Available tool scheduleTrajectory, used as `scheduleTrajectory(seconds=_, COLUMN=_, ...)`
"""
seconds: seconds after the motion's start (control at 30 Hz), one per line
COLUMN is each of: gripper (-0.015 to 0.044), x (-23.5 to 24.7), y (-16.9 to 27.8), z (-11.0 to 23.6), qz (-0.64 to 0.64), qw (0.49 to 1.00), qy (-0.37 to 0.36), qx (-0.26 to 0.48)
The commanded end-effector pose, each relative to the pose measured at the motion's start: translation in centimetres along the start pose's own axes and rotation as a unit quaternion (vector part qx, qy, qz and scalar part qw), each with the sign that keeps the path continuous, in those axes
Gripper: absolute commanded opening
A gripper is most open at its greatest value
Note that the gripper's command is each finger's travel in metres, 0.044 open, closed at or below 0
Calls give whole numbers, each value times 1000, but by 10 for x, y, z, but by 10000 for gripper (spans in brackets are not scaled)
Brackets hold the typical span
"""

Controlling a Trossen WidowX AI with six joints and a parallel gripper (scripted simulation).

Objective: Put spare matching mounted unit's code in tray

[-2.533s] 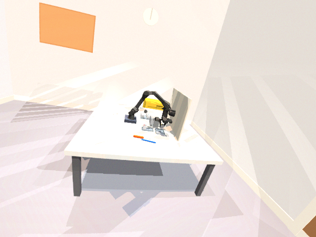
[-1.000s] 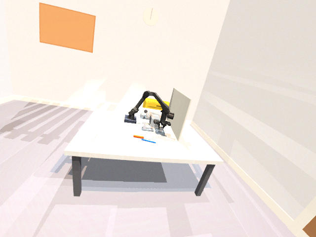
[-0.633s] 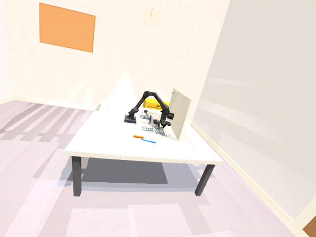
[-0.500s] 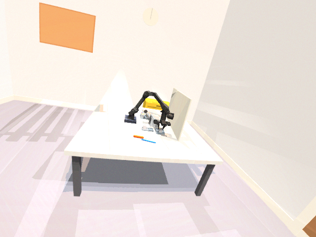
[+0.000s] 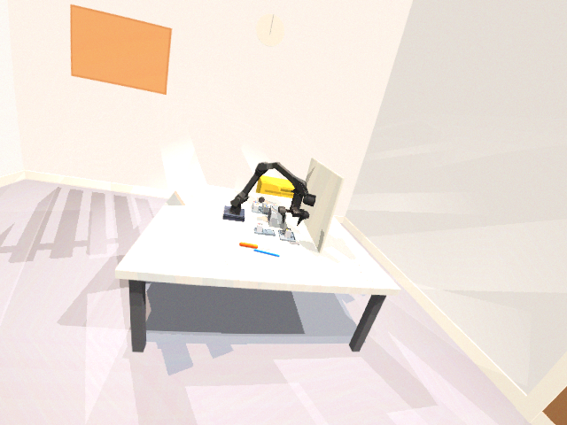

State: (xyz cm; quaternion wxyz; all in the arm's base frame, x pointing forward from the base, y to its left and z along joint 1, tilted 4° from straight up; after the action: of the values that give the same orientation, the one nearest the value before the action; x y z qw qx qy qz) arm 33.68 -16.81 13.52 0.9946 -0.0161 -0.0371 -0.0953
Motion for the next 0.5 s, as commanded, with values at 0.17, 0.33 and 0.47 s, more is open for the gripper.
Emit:
scheduleTrajectory(seconds=0.17, gripper=440, x=-5, y=1, z=50, qz=-3, qw=1000, qy=-9, qx=-4)
scheduleTrajectory(seconds=0.33, gripper=440, x=-2, y=1, z=47, qz=0, qw=1000, qy=-19, qx=-5)
scheduleTrajectory(seconds=0.47, gripper=440, x=-2, y=1, z=47, qz=0, qw=1000, qy=-19, qx=-5)
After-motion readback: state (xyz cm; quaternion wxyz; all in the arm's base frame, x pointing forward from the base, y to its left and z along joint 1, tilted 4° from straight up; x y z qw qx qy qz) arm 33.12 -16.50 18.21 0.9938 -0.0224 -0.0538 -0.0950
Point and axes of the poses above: the point midway between the two fingers, 35 mm back from their tips, its own z axis back along the fingers, its own x axis across the jaws, y = z × x, the point moved 2 cm from there along z, back along the fingers, and after that the axes turned 10 degrees about -z, right-handed, at the moved point
